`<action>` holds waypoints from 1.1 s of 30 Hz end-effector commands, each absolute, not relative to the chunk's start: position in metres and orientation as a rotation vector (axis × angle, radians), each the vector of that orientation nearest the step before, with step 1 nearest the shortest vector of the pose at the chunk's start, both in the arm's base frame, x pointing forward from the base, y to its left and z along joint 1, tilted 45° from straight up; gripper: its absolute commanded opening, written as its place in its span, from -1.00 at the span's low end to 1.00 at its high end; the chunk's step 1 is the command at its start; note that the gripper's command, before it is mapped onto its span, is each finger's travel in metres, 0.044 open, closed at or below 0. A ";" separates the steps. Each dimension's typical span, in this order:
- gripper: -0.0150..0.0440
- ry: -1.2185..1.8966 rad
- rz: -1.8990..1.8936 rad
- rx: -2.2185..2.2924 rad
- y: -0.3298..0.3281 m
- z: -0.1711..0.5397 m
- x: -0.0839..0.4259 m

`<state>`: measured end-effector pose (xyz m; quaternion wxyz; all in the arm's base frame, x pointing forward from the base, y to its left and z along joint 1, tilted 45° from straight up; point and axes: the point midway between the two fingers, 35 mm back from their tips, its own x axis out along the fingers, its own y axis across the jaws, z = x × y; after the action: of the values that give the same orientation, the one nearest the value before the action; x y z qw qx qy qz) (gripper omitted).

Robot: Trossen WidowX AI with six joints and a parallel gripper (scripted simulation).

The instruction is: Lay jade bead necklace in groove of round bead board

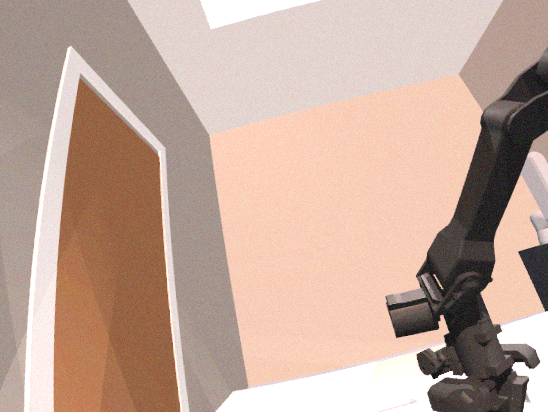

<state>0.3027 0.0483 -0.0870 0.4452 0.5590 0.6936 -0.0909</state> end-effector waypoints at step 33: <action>-0.49 1.721 -0.227 1.386 0.049 -0.088 0.302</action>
<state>0.3016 0.0488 -0.0879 0.4438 0.5591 0.6943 -0.0917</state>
